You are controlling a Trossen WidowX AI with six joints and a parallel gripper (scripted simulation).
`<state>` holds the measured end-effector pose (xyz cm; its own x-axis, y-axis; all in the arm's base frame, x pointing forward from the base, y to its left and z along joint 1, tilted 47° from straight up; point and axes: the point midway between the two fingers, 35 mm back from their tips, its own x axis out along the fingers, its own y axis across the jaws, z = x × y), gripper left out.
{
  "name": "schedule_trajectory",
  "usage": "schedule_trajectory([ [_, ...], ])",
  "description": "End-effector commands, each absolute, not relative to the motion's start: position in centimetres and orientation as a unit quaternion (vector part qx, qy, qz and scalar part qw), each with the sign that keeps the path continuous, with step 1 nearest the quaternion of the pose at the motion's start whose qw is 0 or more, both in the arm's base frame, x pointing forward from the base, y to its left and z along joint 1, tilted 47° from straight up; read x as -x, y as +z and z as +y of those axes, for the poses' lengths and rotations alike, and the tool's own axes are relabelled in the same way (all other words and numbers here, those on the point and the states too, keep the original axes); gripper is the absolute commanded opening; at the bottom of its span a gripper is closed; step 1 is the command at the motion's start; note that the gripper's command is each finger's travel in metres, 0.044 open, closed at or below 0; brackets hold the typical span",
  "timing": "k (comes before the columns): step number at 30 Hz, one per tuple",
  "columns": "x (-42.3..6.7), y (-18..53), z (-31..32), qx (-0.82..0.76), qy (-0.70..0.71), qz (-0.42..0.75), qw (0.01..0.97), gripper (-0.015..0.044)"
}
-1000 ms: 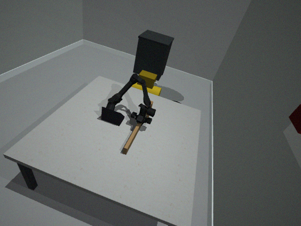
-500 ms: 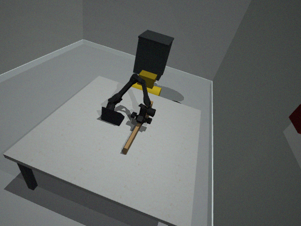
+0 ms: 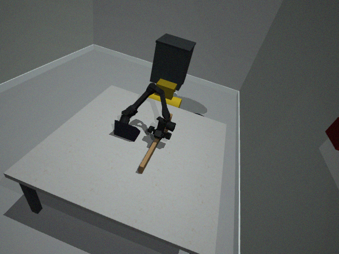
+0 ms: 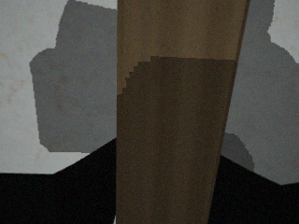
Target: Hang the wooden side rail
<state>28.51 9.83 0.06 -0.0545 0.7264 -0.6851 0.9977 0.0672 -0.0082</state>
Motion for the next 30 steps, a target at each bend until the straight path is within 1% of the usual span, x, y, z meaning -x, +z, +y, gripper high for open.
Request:
schedule_trajectory([
  [1, -29.0, 0.1, 9.9, -0.635, -0.251, 0.680, 0.267, 0.0000],
  [30, -30.2, 0.1, 10.0, -0.636, -0.251, 0.680, 0.267, 0.0000],
])
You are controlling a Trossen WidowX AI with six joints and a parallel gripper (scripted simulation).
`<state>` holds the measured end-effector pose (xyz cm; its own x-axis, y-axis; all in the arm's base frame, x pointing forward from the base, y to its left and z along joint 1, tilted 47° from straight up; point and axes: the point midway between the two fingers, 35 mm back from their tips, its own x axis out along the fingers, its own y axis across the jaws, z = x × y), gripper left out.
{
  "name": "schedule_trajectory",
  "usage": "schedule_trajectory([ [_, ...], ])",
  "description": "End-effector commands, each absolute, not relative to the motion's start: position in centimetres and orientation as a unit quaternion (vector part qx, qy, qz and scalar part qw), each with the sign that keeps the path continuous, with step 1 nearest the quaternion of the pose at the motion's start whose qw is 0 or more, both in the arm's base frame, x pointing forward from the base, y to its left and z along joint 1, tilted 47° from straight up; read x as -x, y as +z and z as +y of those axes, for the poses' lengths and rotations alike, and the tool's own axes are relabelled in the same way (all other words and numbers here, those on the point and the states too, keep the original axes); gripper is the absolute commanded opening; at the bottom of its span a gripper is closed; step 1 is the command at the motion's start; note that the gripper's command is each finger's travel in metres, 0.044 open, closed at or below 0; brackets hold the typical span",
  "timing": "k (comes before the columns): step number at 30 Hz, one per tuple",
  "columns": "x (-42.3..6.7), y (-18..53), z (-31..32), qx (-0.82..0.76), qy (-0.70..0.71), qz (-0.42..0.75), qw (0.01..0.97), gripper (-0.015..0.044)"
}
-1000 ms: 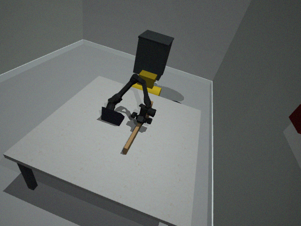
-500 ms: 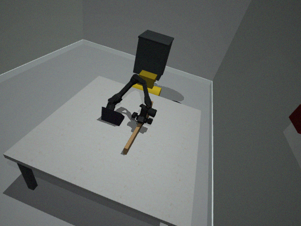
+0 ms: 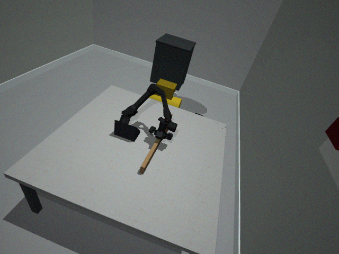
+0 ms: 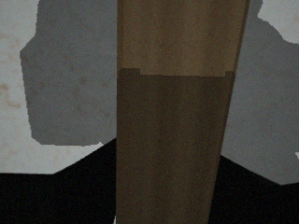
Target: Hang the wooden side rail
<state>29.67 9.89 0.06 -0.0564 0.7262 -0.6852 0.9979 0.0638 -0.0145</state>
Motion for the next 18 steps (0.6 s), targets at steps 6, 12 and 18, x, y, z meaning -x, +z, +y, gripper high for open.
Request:
schedule_trajectory([
  [6, -29.67, 0.06, 9.89, -0.634, -0.257, 0.680, 0.264, 0.0000],
  [12, -29.67, 0.08, 9.87, -0.635, -0.251, 0.680, 0.267, 0.0000],
  [18, -29.68, 0.14, 9.80, -0.635, -0.251, 0.680, 0.267, 0.0000],
])
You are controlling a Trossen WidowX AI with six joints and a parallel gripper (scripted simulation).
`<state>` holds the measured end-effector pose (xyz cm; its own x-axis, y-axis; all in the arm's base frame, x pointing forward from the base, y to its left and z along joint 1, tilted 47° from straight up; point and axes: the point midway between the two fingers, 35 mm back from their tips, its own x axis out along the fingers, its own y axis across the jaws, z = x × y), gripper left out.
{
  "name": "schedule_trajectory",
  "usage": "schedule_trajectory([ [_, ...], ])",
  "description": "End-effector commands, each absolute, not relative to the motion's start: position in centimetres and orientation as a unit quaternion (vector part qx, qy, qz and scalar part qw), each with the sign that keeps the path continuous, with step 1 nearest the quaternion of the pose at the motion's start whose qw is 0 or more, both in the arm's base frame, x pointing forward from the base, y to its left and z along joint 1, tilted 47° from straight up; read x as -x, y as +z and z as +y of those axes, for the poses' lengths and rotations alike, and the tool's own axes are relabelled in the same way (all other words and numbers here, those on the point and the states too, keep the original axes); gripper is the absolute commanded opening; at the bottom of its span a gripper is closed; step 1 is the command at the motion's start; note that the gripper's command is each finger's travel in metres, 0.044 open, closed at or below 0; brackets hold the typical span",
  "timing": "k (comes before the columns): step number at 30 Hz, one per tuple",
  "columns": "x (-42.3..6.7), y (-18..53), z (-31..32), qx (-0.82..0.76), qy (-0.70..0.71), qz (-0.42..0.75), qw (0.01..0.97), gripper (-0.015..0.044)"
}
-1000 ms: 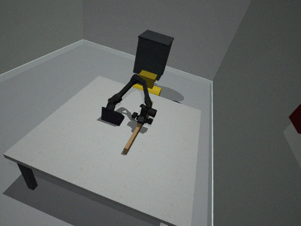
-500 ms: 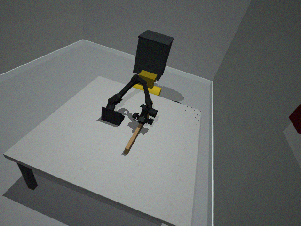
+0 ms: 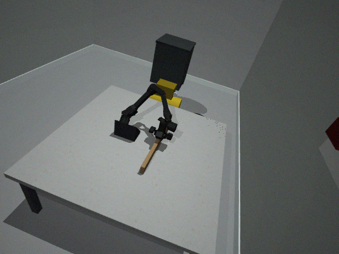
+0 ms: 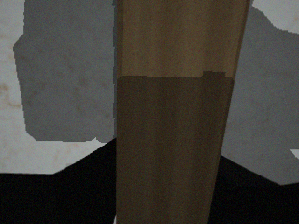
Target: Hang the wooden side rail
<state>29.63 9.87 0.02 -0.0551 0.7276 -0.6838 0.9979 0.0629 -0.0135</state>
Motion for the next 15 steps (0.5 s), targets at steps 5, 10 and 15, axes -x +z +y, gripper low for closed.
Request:
schedule_trajectory([
  [5, -29.68, 0.20, 9.74, -0.635, -0.251, 0.680, 0.267, 0.0000],
  [10, -29.69, 0.26, 9.68, -0.635, -0.251, 0.680, 0.267, 0.0000],
  [15, -29.69, 0.31, 9.62, -0.635, -0.251, 0.680, 0.267, 0.0000],
])
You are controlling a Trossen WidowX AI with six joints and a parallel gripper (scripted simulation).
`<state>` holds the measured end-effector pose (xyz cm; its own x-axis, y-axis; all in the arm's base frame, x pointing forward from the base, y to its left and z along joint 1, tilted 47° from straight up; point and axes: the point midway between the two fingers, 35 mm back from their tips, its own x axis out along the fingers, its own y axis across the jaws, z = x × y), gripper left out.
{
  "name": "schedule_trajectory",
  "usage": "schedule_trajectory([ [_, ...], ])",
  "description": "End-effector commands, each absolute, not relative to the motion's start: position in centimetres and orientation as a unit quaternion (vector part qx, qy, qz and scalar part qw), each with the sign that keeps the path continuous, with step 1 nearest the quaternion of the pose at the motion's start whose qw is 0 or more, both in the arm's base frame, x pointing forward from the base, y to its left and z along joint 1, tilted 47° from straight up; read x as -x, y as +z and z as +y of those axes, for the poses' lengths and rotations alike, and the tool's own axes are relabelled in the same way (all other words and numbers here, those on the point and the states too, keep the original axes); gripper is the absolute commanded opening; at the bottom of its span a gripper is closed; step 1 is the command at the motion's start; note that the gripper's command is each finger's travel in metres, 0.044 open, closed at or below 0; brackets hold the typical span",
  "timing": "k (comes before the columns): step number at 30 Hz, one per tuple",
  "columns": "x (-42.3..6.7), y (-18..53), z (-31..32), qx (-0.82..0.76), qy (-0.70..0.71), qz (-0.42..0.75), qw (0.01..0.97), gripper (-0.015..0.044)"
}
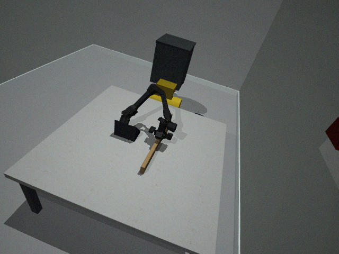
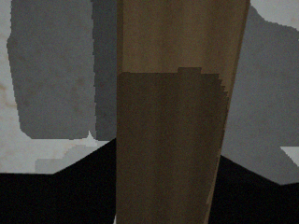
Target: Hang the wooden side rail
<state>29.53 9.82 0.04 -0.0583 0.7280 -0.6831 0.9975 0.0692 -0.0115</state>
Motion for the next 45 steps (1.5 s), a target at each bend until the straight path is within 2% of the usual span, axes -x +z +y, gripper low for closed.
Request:
schedule_trajectory([
  [1, -29.69, 0.32, 9.60, -0.635, -0.251, 0.680, 0.267, 0.0000],
  [45, -29.73, 0.82, 9.07, -0.635, -0.251, 0.680, 0.267, 0.0000],
])
